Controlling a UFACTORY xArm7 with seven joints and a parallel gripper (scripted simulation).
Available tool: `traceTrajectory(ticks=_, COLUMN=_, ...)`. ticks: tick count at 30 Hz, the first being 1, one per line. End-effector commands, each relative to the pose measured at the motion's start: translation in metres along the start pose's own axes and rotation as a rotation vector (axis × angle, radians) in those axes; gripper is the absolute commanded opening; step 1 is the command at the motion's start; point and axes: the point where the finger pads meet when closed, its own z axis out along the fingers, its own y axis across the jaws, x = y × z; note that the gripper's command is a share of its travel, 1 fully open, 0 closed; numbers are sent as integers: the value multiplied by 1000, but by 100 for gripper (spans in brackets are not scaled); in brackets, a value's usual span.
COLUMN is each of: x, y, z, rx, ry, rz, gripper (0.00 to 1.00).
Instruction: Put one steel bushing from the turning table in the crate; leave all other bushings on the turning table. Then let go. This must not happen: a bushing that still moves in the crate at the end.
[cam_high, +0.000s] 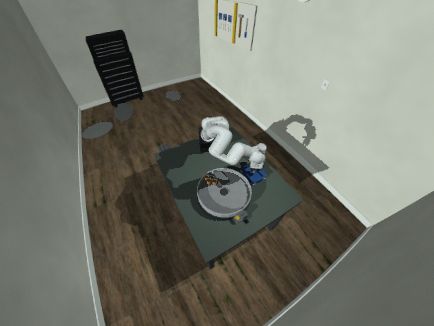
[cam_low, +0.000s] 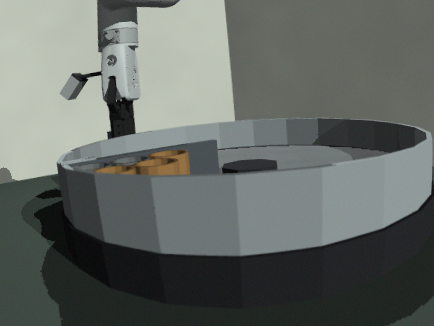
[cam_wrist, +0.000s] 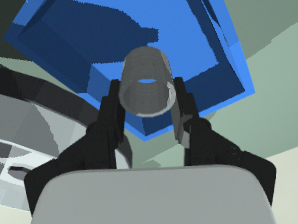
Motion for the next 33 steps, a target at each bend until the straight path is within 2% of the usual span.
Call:
traceTrajectory(ticks=1, x=0, y=1, z=1, rx=-3, ry=0, rz=-1, gripper=0)
traceTrajectory(ticks=33, x=0, y=2, z=39, rx=-3, ry=0, rz=-1, gripper=0)
